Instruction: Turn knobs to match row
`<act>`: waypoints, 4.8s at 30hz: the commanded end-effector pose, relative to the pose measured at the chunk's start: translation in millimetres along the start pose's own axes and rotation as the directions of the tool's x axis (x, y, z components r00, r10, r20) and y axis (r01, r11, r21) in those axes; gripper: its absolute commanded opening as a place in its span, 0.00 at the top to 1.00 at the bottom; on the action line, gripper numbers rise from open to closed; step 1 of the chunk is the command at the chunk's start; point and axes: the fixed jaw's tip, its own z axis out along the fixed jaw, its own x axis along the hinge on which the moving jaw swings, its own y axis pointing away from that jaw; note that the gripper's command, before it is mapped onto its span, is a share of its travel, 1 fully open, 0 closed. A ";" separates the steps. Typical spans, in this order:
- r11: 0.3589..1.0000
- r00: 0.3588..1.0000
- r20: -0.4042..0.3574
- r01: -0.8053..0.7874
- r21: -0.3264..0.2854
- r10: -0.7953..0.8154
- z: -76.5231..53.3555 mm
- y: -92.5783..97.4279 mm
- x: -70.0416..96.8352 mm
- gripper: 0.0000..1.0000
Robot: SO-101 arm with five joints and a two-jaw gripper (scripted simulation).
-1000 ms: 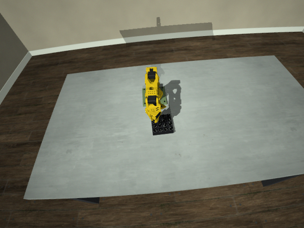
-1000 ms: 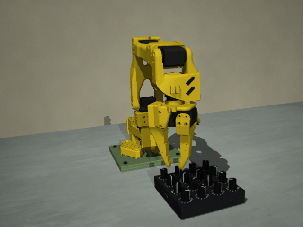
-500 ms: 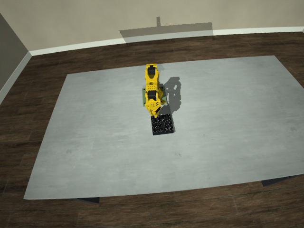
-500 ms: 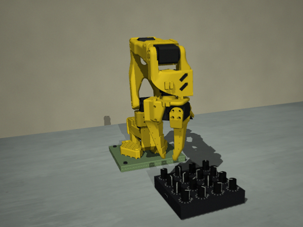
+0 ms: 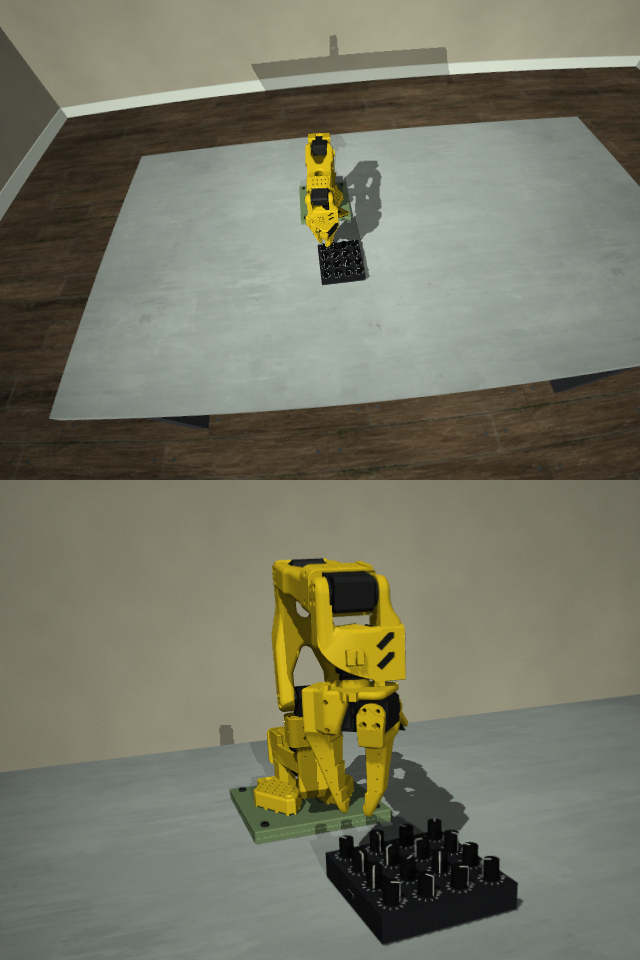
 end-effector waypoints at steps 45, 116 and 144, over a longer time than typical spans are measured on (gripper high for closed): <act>0.253 0.253 -0.006 0.967 -0.003 -0.967 0.2 -3.2 8.3 0.91; 0.153 0.153 -0.006 0.988 -0.003 -0.988 12.0 -11.4 18.9 0.90; 0.153 0.153 -0.006 0.988 -0.003 -0.988 15.2 -11.4 18.8 0.90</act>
